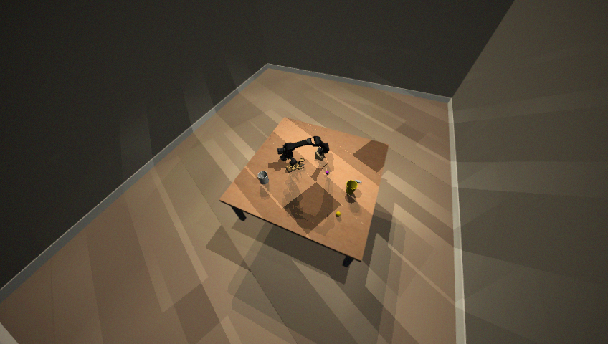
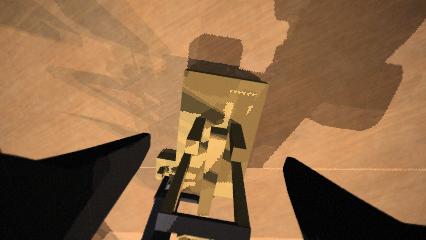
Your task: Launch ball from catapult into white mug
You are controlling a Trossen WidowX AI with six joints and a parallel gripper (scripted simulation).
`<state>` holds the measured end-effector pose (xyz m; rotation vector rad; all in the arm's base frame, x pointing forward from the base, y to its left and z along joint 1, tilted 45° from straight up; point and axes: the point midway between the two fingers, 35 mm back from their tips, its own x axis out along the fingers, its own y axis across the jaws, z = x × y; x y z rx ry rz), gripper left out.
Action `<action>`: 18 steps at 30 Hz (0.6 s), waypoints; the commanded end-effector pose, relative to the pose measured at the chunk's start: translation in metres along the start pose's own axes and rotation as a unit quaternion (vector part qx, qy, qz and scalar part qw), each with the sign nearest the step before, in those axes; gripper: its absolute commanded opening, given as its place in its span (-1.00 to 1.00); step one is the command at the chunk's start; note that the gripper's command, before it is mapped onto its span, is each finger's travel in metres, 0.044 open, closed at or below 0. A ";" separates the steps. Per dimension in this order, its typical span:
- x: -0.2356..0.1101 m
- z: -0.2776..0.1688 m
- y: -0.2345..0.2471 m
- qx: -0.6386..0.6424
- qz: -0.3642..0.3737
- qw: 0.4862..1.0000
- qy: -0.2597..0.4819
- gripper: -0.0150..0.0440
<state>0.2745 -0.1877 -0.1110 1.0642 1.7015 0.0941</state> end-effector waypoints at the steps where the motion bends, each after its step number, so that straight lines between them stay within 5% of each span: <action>1: 0.007 -0.001 0.000 0.003 0.002 1.000 0.001 1.00; 18: 0.035 -0.001 0.001 0.003 0.003 1.000 0.001 1.00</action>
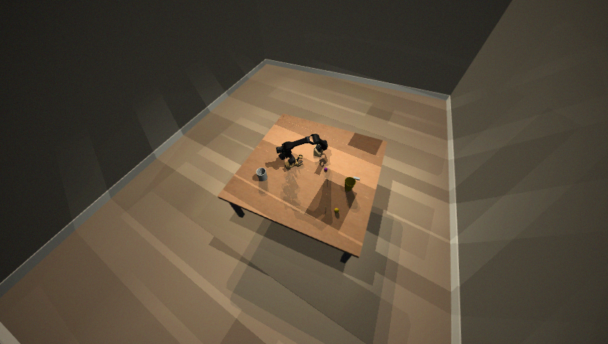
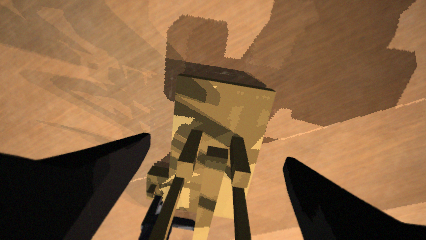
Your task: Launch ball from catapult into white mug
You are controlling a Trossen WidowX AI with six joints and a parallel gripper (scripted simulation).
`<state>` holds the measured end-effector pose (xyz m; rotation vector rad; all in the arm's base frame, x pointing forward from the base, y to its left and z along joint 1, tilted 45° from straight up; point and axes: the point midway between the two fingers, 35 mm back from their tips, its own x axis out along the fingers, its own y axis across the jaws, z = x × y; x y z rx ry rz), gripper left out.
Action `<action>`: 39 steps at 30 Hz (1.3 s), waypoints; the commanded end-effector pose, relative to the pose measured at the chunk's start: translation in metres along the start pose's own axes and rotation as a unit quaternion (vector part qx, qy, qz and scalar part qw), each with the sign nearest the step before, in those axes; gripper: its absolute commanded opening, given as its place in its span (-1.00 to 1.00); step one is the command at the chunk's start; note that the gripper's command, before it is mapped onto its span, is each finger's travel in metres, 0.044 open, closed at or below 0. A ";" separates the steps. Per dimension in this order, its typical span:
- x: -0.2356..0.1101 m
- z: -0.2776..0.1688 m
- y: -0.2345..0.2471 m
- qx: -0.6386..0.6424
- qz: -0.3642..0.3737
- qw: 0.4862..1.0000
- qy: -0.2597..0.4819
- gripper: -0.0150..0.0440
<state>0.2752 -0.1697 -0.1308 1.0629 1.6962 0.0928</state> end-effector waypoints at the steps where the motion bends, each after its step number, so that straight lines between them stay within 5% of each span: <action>1: 0.010 -0.002 0.000 0.003 0.003 1.000 0.003 1.00; 17: 0.029 -0.004 0.001 0.003 0.003 1.000 0.004 1.00; 29: 0.025 -0.002 0.001 0.000 0.001 1.000 0.002 -0.07; 35: 0.022 -0.002 0.001 0.000 0.001 1.000 0.002 -0.27; 39: -0.022 -0.002 0.000 0.000 0.001 1.000 0.002 -0.49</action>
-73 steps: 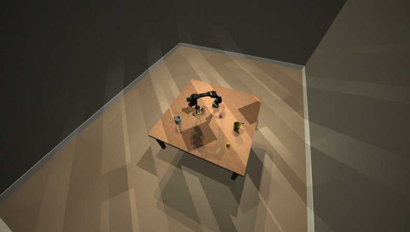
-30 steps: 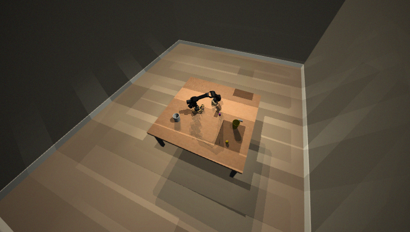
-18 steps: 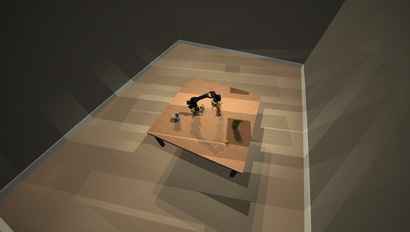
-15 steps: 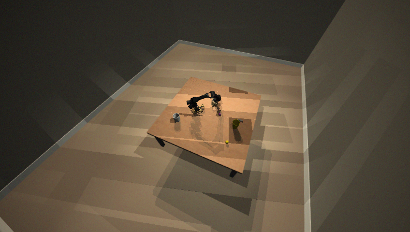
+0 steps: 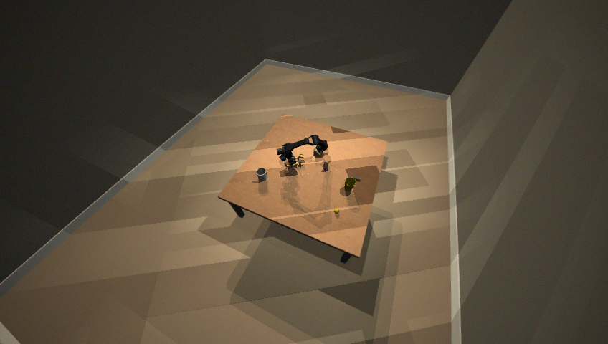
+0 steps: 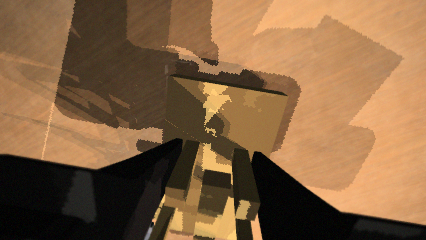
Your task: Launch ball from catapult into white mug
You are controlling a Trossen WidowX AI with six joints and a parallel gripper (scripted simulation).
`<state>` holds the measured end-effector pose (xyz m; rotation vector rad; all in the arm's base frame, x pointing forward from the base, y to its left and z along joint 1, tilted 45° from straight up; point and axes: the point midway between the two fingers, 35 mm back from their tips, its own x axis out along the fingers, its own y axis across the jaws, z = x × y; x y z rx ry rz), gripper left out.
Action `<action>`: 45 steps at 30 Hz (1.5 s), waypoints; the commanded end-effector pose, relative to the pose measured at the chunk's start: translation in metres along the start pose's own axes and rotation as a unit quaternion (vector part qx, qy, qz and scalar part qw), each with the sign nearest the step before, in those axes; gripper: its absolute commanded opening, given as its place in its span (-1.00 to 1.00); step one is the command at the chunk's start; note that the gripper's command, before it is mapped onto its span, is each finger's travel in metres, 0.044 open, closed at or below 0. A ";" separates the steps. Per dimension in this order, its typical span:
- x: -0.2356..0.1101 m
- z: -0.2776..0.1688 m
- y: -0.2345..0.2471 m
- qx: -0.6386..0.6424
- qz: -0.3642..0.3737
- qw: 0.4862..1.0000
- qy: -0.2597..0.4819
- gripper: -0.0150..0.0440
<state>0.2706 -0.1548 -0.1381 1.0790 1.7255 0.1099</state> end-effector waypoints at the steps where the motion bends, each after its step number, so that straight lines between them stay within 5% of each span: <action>1: -0.041 0.004 -0.002 -0.004 -0.003 1.000 -0.016 -0.49; 45: 0.007 0.005 -0.001 -0.004 -0.003 1.000 -0.013 -0.40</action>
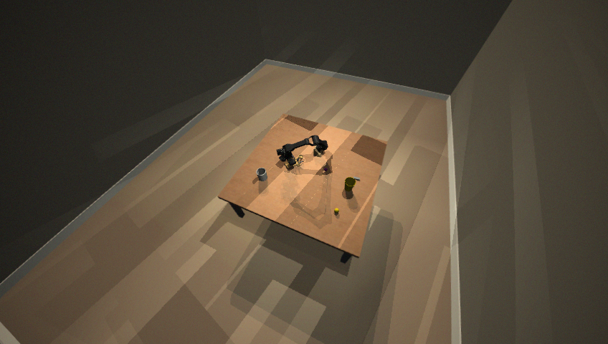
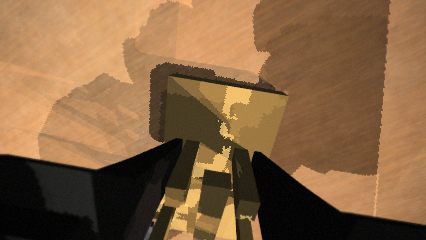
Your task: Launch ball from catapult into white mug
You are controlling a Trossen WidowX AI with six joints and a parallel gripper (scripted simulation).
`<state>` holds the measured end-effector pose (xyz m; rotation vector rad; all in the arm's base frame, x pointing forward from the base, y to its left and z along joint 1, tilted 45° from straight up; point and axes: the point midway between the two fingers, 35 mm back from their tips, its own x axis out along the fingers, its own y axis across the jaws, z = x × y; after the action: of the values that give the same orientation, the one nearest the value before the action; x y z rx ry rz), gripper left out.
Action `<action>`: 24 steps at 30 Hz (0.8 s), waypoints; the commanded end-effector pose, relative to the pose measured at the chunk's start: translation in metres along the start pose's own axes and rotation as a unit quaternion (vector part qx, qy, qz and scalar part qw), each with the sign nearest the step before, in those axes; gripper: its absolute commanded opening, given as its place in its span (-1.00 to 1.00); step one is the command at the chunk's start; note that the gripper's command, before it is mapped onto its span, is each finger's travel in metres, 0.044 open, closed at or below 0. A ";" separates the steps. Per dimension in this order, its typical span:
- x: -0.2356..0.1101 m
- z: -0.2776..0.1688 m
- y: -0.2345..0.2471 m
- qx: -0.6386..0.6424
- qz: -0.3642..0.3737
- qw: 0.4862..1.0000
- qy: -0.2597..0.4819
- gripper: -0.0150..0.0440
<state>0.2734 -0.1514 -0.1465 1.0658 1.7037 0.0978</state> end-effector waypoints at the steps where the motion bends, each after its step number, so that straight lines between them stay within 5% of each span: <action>1: -0.001 0.000 0.000 -0.001 0.000 1.000 0.000 -0.31; 16: -0.021 0.003 0.000 0.000 -0.001 1.000 -0.001 1.00; 21: -0.092 0.001 -0.001 0.002 -0.002 1.000 0.000 1.00; 24: -0.101 0.000 -0.001 0.002 -0.002 1.000 0.000 1.00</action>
<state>0.2760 -0.2060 -0.0931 1.0758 1.7054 0.0915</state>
